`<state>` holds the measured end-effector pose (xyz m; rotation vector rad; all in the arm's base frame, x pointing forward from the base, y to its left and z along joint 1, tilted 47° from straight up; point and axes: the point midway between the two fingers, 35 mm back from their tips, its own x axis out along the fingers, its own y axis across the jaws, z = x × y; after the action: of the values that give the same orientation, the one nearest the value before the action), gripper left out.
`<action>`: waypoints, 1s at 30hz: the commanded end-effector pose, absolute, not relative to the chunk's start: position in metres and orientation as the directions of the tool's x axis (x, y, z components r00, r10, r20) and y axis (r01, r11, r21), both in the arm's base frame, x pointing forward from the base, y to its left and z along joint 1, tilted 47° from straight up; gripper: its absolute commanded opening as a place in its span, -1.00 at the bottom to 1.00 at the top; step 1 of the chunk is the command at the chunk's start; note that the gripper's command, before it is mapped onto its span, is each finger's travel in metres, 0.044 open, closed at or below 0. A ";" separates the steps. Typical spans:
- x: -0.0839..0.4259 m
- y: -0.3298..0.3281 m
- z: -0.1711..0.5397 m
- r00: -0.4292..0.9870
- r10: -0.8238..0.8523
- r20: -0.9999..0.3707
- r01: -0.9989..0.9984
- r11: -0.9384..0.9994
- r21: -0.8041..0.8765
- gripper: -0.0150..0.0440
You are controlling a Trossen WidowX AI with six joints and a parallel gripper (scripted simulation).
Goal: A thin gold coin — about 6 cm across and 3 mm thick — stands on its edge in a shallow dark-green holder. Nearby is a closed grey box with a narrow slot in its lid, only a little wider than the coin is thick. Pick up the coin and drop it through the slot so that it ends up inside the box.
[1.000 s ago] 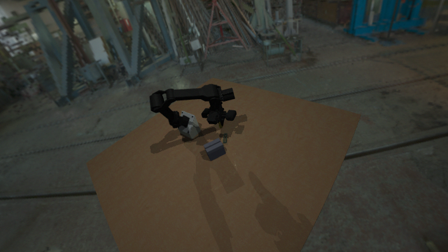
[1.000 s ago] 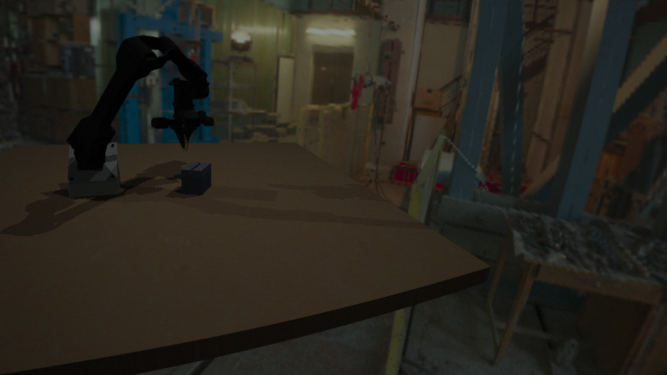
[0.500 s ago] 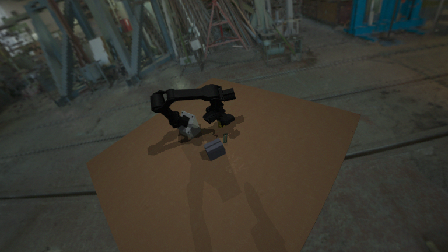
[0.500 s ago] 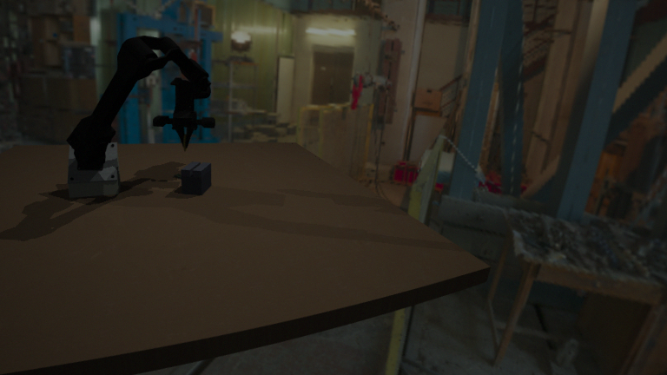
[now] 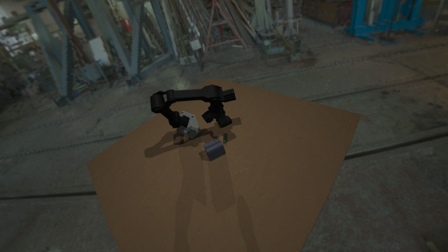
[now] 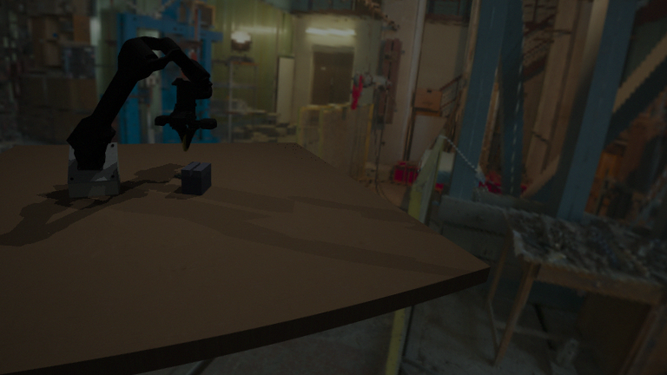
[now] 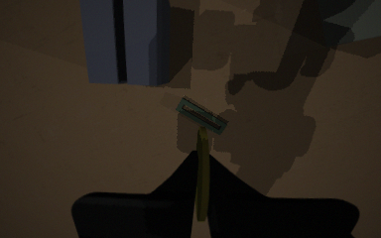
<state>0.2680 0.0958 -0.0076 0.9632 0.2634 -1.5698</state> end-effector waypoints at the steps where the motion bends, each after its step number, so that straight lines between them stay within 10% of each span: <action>1: 0.272 0.090 0.000 0.062 -0.714 -0.697 0.901 -0.260 0.347 -0.49; 30: 0.288 0.040 0.054 0.063 -0.715 -0.696 0.901 -0.259 0.348 -0.49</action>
<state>0.2867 0.0452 0.0477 0.9682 0.2619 -1.5698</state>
